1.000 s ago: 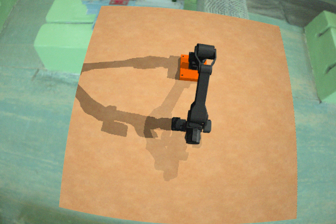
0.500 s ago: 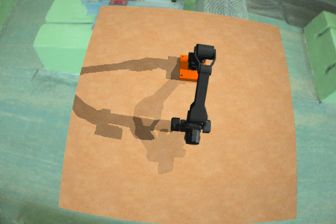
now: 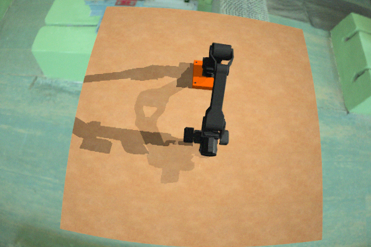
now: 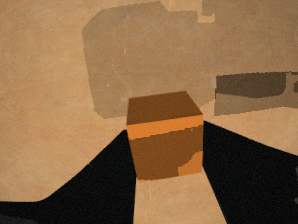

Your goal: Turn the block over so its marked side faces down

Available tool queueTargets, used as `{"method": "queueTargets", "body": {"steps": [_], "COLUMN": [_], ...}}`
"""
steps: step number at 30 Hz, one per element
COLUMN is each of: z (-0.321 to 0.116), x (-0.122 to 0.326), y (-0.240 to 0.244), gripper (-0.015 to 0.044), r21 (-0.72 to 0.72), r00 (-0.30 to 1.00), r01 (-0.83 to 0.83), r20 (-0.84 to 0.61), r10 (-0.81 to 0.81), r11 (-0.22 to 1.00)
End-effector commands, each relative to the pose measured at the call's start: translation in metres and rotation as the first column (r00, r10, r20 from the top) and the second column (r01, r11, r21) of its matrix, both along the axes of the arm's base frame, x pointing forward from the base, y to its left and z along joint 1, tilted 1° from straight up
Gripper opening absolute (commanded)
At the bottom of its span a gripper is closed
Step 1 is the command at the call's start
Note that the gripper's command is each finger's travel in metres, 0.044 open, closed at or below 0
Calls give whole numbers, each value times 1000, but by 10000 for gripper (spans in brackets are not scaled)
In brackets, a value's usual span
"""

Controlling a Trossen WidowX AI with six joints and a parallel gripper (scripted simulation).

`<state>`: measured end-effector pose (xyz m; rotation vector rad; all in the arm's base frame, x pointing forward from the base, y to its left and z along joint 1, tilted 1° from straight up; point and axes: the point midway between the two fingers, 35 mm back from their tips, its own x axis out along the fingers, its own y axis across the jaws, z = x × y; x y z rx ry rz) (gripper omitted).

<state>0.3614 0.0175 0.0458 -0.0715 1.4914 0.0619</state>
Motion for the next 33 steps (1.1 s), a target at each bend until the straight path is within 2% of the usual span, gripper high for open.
{"method": "queueTargets", "body": {"steps": [1, 27, 33], "z": [-2, -8, -9], "x": [0, -6, -6], "y": [0, -1, -1], "gripper": [0, 0, 0], "r21": [3, 34, 37], "r00": [999, 904, 890], "r01": [3, -10, -11], "r20": [47, 427, 456], "r10": [-3, -5, -7], "r11": [1000, 999, 999]}}
